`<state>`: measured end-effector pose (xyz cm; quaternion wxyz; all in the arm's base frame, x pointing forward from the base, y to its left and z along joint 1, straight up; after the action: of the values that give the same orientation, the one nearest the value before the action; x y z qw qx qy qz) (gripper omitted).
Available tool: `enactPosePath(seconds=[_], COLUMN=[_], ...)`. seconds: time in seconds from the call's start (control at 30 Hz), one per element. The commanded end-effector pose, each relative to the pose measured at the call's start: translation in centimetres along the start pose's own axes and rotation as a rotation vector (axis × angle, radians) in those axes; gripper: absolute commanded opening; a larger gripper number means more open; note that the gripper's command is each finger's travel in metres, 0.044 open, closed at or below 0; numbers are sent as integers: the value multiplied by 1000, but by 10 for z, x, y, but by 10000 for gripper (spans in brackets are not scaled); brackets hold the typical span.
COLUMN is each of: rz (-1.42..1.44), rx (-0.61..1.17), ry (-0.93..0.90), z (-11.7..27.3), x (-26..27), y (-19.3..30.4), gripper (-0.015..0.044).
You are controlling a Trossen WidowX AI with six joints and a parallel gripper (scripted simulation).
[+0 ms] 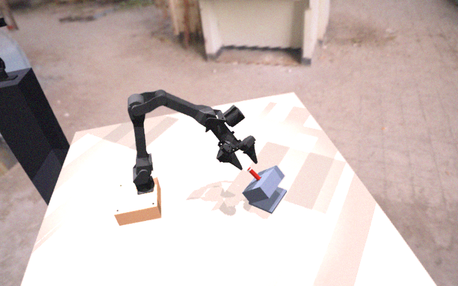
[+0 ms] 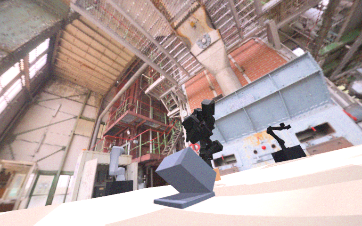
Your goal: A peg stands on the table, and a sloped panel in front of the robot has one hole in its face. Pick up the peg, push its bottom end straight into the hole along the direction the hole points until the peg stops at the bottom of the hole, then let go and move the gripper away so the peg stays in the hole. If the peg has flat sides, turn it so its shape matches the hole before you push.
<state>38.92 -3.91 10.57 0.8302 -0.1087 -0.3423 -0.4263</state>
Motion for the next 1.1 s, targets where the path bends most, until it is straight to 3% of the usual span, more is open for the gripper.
enactPosePath(seconds=[0.0,1.07], rz=[-11,-5], rx=[9,8], ry=[-10,-6], z=[12,61], x=[4,-7], y=[1,1], gripper=[440,440])
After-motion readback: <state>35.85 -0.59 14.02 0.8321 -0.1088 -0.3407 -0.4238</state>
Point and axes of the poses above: the point midway between the two fingers, 35 mm back from their tips, its own z axis back along the fingers, its own x axis across the jaws, y = z × x, the point moved 2 cm from there along z, back along the fingers, and after that the axes turned 9 degrees about -z, right-handed, at the moved point
